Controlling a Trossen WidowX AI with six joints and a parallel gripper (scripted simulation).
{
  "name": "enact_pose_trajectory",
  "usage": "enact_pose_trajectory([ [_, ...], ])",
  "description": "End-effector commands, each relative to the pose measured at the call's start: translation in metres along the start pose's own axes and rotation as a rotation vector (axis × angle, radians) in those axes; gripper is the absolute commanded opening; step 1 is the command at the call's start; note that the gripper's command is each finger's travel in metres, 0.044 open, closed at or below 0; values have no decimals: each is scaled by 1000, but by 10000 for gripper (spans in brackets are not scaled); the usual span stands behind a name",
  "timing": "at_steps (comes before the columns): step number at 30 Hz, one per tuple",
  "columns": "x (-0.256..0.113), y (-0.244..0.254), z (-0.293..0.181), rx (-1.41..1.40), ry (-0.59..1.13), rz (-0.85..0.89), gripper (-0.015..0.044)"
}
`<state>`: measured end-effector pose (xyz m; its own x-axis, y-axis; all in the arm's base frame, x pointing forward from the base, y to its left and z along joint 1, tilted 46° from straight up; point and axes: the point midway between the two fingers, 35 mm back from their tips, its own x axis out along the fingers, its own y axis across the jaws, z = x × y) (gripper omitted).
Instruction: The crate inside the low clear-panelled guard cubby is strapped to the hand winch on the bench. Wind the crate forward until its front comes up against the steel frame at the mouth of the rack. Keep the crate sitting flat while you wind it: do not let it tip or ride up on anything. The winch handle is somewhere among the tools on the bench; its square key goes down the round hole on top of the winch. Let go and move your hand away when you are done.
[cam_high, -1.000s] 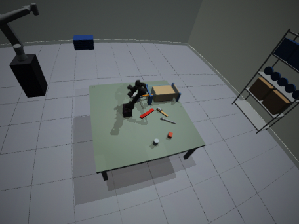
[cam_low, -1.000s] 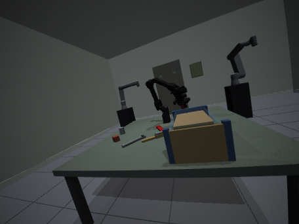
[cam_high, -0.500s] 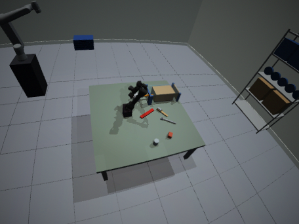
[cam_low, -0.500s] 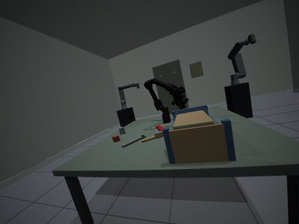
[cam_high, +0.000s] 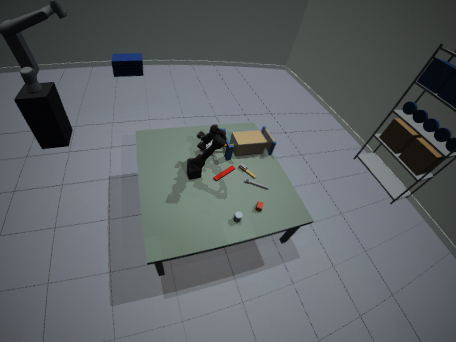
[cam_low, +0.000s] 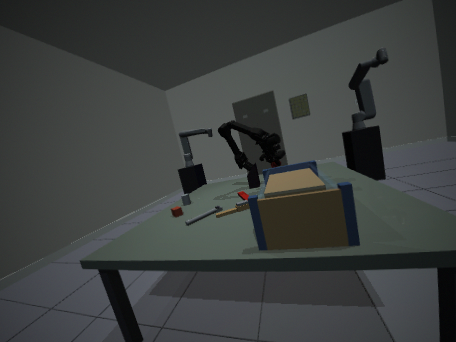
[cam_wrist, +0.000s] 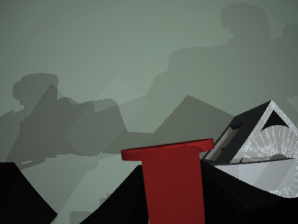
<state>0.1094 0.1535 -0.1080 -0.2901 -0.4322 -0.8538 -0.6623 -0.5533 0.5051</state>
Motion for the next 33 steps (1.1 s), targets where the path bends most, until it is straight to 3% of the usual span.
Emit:
enact_pose_trajectory([
  [1, -2, 1, -15, 14, 31, 2, 0],
  [33, -20, -8, -50, 16, 34, 2, 0],
])
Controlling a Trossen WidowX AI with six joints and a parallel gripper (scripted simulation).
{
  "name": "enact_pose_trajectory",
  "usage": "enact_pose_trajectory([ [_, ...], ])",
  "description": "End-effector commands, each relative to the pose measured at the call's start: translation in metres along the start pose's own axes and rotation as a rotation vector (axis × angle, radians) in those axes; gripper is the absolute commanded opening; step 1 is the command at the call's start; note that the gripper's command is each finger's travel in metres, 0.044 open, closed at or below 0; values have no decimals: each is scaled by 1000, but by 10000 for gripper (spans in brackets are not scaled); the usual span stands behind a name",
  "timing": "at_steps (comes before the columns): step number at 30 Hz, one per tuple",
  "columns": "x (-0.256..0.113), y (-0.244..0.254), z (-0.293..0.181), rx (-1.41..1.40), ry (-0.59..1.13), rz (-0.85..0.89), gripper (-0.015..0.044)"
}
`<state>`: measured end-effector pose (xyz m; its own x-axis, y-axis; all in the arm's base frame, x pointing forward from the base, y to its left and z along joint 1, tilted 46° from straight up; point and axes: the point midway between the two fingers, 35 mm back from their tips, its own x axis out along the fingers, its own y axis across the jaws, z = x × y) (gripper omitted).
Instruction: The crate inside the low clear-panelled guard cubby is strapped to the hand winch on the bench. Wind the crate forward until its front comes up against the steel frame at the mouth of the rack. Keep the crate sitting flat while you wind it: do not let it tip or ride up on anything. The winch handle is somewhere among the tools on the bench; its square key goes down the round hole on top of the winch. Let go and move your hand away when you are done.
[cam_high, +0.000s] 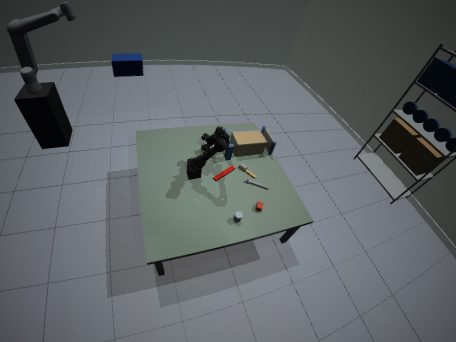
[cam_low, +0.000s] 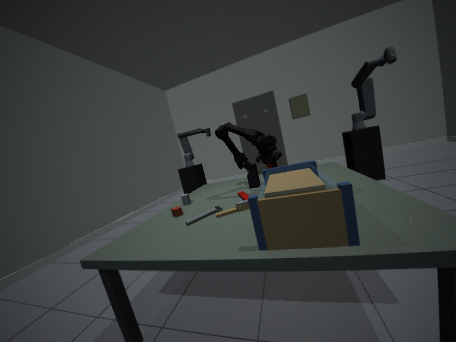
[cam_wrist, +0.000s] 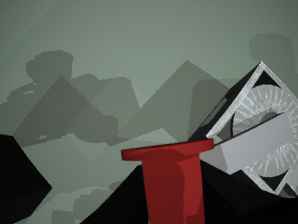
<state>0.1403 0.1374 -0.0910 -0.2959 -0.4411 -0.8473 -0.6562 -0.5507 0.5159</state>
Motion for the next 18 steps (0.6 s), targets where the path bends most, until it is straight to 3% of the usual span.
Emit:
enact_pose_trajectory([
  [1, -3, -6, -16, 20, 30, -9, 0],
  [18, -12, -16, -33, 20, 31, -10, 0],
])
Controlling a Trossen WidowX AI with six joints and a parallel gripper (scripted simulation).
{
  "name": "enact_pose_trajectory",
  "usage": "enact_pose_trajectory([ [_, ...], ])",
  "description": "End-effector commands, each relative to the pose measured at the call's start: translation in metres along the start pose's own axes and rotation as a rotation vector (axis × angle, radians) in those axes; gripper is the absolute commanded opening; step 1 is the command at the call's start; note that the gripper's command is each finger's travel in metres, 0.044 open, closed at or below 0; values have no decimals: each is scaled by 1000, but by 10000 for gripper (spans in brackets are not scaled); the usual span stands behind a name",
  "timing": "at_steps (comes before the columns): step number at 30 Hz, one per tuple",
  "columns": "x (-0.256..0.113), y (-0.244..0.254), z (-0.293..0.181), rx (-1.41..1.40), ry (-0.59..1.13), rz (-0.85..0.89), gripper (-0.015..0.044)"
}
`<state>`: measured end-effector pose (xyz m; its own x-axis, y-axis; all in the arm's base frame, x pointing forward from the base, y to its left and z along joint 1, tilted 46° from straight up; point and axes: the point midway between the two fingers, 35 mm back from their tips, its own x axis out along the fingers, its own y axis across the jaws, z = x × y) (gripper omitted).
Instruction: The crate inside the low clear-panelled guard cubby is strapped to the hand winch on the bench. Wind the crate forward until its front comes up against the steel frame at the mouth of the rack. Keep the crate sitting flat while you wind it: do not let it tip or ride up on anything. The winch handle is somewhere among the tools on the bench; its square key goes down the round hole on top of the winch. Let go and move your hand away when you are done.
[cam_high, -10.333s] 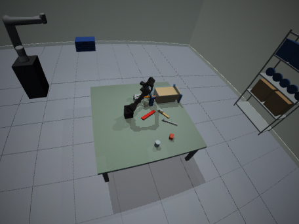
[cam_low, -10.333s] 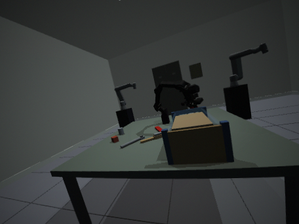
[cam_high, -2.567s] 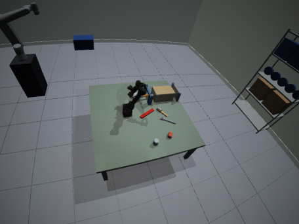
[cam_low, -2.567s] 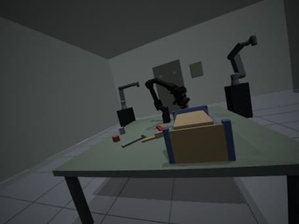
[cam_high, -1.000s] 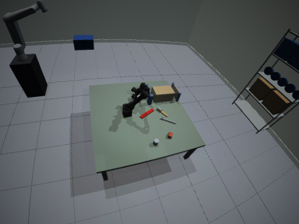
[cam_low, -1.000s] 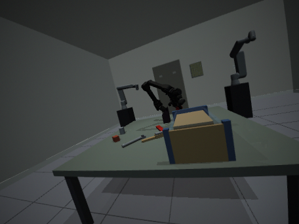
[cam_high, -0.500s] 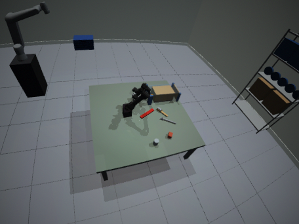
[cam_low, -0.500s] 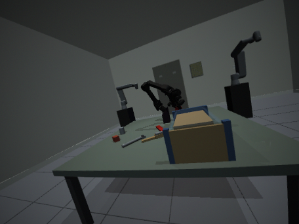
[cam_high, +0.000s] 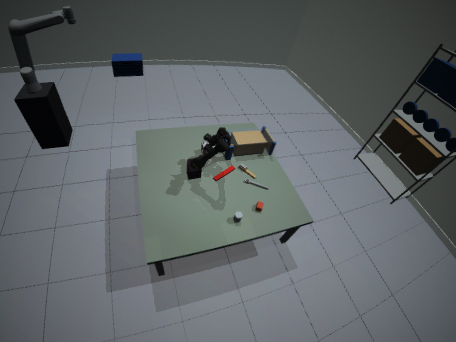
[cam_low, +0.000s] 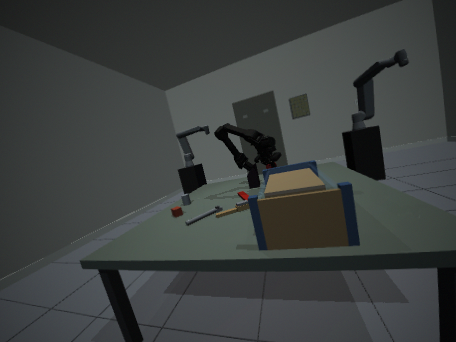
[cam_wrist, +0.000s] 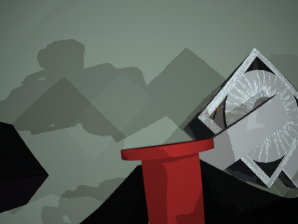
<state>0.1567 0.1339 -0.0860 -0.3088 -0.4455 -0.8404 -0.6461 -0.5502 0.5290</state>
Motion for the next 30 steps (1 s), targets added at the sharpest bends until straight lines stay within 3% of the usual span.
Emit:
enact_pose_trajectory([
  [1, -5, -10, -19, 29, 36, -24, 0],
  [30, -17, -37, -41, 30, 38, -25, 0],
])
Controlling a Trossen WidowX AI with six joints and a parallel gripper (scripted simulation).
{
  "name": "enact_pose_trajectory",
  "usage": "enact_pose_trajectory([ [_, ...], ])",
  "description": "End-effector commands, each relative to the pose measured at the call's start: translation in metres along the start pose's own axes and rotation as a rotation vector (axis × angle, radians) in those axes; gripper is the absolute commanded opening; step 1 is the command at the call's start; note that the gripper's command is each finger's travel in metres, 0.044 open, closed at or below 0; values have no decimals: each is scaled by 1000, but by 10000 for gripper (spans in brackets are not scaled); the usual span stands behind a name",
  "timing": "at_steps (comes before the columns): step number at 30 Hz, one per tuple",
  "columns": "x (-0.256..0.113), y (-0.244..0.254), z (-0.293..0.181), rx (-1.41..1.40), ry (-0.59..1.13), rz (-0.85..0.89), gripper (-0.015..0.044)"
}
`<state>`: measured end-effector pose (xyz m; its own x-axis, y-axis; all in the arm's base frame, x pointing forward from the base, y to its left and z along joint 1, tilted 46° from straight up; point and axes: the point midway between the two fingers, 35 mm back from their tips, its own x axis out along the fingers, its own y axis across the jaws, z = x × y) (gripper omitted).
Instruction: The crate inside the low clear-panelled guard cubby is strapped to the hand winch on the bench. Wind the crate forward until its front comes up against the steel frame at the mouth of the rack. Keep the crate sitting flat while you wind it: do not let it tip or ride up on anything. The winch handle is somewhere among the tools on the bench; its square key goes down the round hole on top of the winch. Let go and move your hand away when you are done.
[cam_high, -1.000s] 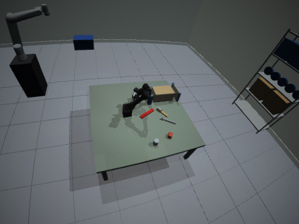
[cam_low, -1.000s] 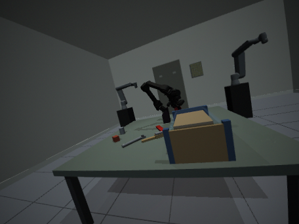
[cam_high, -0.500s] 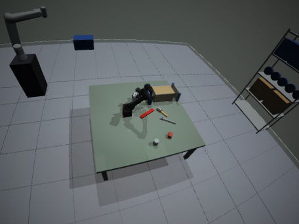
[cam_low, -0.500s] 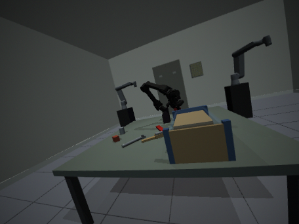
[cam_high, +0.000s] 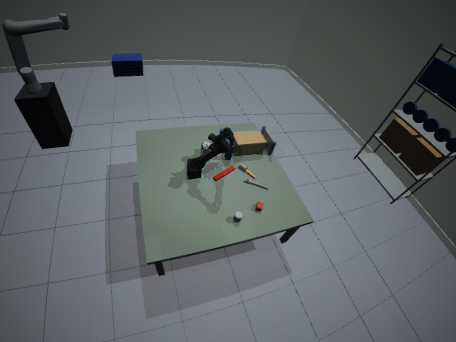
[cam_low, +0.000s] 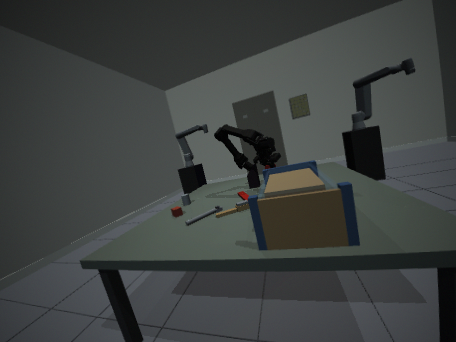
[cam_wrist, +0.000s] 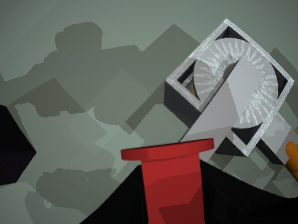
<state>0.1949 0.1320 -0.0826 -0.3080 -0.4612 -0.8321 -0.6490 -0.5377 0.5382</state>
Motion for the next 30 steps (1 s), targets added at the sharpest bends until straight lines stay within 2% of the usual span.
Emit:
enact_pose_trajectory([
  [1, -3, -16, -13, 21, 25, -38, 0],
  [30, -10, -49, -25, 21, 25, -40, 0],
])
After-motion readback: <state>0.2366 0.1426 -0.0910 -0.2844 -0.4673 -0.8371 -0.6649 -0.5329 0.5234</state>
